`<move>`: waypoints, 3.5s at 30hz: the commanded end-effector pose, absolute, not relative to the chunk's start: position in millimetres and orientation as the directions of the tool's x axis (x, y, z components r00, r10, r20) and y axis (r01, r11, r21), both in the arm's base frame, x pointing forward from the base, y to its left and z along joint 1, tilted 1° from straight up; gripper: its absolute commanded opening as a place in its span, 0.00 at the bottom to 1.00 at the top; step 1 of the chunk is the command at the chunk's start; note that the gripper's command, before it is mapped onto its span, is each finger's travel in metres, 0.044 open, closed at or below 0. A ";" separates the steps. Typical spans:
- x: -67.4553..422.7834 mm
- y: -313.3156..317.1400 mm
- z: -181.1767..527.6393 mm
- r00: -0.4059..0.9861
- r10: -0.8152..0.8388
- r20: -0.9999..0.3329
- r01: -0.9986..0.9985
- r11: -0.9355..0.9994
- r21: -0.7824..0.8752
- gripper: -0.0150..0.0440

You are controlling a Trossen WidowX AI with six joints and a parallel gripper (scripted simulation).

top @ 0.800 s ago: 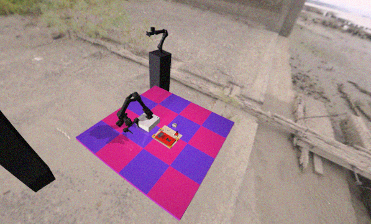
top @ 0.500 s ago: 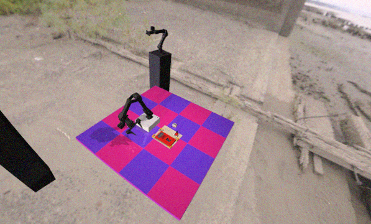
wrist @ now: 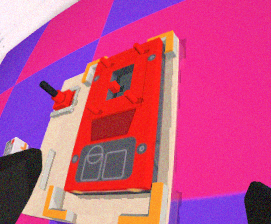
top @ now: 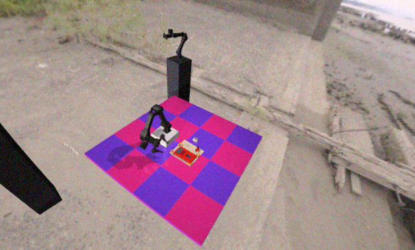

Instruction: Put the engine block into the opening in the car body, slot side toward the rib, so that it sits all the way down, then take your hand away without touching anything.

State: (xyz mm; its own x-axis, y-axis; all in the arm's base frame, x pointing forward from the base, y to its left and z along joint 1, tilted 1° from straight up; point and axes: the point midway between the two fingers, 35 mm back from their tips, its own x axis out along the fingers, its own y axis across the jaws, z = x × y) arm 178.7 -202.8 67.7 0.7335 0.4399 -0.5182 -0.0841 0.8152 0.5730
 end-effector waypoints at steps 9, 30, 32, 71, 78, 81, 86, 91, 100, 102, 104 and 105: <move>224.9 -141.4 57.3 0.446 0.600 -0.664 -0.120 0.775 0.620 1.00; 265.0 12.8 42.4 -0.101 0.427 -0.899 -0.198 0.877 0.439 1.00; 268.1 25.9 42.7 -0.117 0.376 -0.919 -0.220 0.893 0.393 1.00; 260.3 163.2 1.3 0.021 -0.002 -1.000 -0.312 0.950 -0.008 1.00; 260.7 162.8 -10.0 0.021 -0.002 -1.000 -0.312 0.950 -0.009 1.00; 260.7 162.6 -14.8 0.021 -0.002 -1.000 -0.312 0.950 -0.009 1.00; 260.7 162.3 -18.6 0.021 -0.002 -1.000 -0.312 0.950 -0.009 0.96; 260.7 162.3 -18.6 0.021 -0.002 -1.000 -0.312 0.950 -0.009 0.73; 260.7 162.3 -18.6 0.021 -0.002 -1.000 -0.312 0.950 -0.009 0.50; 260.7 162.3 -18.6 0.021 -0.002 -1.000 -0.312 0.950 -0.009 0.48; 260.7 162.3 -18.6 0.021 -0.002 -1.000 -0.312 0.950 -0.009 0.42; 260.7 162.6 -18.2 0.022 -0.001 -1.000 -0.314 0.949 -0.007 0.38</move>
State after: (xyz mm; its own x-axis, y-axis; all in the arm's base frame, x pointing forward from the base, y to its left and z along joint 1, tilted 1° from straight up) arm 260.3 162.8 -18.2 0.0194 0.0009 -0.9998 -0.3099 0.9507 -0.0051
